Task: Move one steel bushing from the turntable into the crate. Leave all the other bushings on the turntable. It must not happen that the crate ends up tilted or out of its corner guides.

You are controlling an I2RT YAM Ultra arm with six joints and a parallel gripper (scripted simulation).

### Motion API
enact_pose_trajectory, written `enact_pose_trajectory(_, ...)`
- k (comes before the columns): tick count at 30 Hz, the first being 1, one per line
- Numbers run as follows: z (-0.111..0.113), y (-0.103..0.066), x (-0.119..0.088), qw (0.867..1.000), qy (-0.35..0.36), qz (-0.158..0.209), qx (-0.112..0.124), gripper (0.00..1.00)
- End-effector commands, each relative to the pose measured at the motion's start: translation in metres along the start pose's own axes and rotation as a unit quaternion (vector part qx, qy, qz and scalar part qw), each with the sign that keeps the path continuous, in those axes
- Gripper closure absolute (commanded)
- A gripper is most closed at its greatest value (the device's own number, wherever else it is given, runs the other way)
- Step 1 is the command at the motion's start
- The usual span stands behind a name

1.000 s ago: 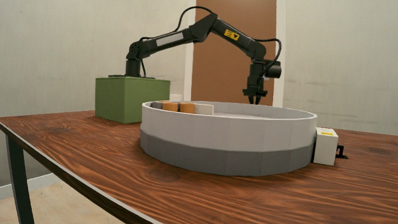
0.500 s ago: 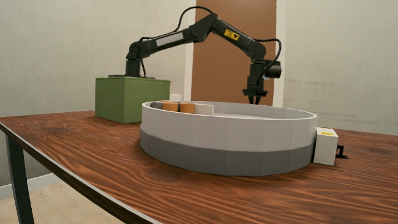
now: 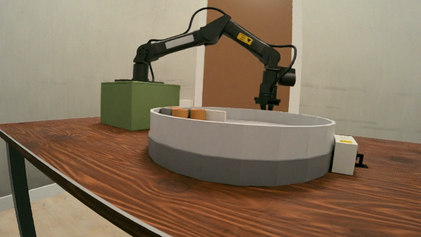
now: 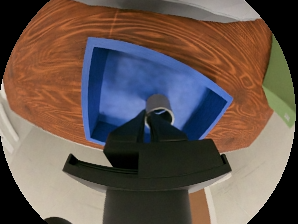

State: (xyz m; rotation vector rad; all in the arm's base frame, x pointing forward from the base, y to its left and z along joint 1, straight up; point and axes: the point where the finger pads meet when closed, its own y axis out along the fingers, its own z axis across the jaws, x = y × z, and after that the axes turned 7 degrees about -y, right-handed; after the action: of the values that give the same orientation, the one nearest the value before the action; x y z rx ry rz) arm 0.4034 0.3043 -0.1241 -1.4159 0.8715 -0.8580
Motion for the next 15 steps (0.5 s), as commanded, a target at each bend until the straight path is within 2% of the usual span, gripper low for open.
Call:
enact_pose_trajectory(1,0.0250,-0.0290,-0.0046,0.999,0.002,0.007,0.049,1.00)
enact_pose_trajectory(3,0.0246,-0.0289,-0.0045,0.999,0.002,0.006,0.048,1.00)
enact_pose_trajectory(5,0.0189,-0.0284,-0.0034,0.999,0.002,0.004,0.037,1.00)
enact_pose_trajectory(15,0.0193,-0.0285,-0.0035,0.999,0.002,0.004,0.037,1.00)
